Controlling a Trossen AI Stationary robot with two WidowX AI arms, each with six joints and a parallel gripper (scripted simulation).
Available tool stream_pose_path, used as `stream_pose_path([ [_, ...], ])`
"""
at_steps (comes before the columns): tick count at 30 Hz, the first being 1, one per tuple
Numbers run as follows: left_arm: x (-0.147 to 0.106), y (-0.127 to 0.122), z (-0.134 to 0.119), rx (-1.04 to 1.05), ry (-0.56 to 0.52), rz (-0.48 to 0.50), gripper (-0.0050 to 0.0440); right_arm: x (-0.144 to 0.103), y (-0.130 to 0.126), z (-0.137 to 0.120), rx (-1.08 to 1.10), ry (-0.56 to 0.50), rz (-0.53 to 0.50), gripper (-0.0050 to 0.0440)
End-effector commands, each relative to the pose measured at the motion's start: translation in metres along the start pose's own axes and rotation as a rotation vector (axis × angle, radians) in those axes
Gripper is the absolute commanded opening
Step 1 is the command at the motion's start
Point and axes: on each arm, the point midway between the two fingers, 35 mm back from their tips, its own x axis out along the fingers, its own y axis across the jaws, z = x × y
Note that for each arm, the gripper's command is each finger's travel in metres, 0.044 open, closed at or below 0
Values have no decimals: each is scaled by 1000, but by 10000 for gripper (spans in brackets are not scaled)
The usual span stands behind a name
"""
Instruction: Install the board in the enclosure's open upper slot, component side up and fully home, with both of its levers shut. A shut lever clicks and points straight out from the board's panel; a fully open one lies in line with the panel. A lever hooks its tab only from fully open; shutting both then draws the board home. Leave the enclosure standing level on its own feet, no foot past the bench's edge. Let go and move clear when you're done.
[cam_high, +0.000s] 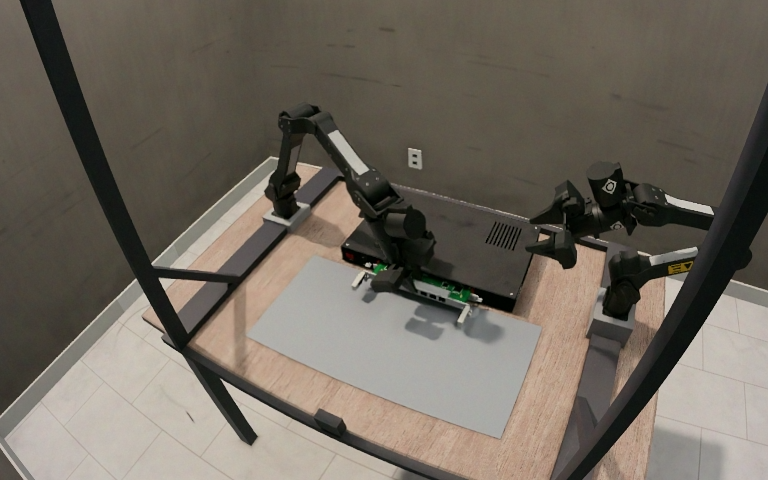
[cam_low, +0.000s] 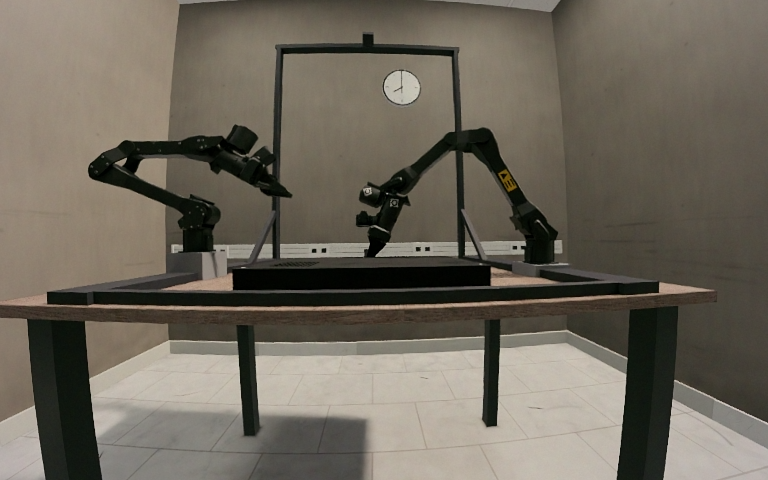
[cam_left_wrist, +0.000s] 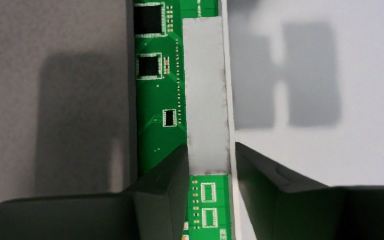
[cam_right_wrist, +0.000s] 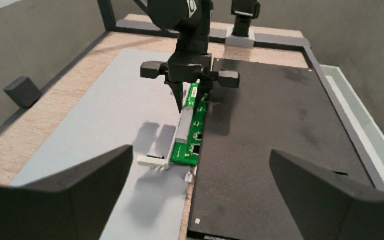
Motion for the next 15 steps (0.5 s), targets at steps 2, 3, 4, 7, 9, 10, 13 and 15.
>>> stream_pose_path([
  [2, -16, 6, 11, -12, -41, -2, 81, 2, 2, 2, 3, -6, 0, 400],
  [3, -12, 2, 12, -16, -38, 1, 81, 0, 2, 7, 4, -19, 0, 400],
  [4, -12, 2, 12, -16, -38, 1, 105, 0, 2, 7, 3, -19, 0, 400],
  [7, -12, 2, 12, -14, -38, 1, 153, 0, 2, 8, 2, -22, 0, 400],
  [9, -12, 2, 11, -11, -36, -3, 153, 0, 2, 8, 3, -22, 0, 400],
  [10, -17, 2, 15, -15, -49, -3, 153, 4, 2, 2, 4, -6, -3, 400],
  [13, -26, 2, 12, -15, -44, -2, 153, 11, 4, -1, 10, -6, -14, 400],
  [15, -30, 1, 10, -13, -42, -2, 153, 13, 4, -2, 11, -6, -17, 400],
])
